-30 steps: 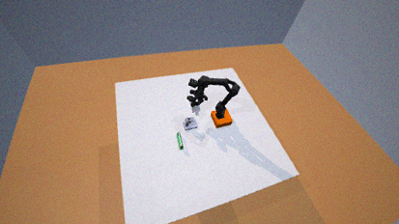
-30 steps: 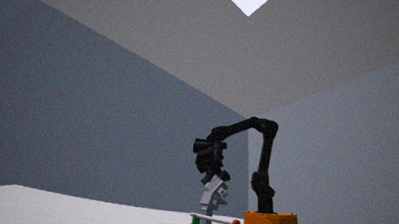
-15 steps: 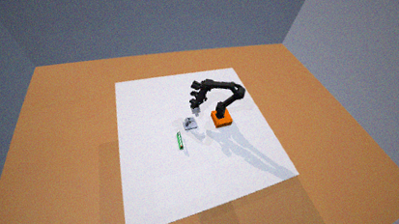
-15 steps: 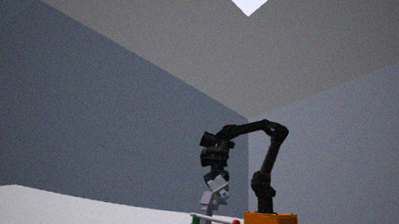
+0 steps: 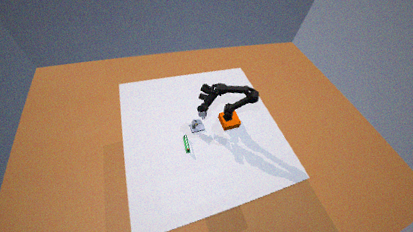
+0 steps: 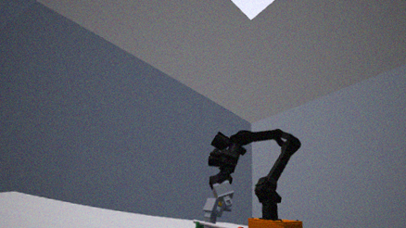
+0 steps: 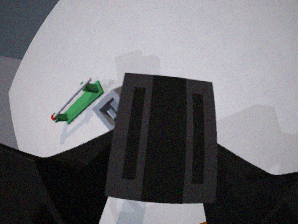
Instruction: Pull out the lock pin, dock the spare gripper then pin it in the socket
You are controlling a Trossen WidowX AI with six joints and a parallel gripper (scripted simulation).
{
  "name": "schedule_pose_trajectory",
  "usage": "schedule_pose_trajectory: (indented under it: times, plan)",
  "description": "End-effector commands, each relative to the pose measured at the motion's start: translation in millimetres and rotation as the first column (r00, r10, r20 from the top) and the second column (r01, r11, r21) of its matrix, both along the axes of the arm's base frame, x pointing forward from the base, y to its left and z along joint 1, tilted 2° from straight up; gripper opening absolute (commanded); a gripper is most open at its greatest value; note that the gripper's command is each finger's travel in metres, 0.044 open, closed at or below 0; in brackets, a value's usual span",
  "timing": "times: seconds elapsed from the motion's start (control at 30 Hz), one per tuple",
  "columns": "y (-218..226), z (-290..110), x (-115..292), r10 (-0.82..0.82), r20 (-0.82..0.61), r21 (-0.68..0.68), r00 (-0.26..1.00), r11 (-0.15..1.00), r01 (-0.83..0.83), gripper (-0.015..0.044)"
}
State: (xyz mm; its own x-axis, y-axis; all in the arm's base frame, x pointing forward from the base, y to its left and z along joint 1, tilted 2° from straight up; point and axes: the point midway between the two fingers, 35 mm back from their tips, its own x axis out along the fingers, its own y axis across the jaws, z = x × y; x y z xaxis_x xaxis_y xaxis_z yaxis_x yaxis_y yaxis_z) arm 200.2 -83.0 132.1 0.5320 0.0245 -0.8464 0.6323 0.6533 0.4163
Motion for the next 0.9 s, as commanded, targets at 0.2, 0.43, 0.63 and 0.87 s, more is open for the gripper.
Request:
schedule_pose_trajectory:
  times: [0.2, 0.43, 0.63, 0.87]
  plan:
    - [11.3, 8.2, 3.6, 0.126, 0.098, -0.162, 0.987, 0.981, -0.109, 0.0]
    - [18.9, 12.8, 5.4, 0.209, 0.15, -0.265, 0.966, 0.95, -0.164, 0.0]
    - [25.5, 17.1, 6.8, 0.279, 0.19, -0.352, 0.942, 0.914, -0.2, 0.0]
    - [33.2, 22.5, 8.0, 0.357, 0.231, -0.449, 0.905, 0.864, -0.226, 0.0]
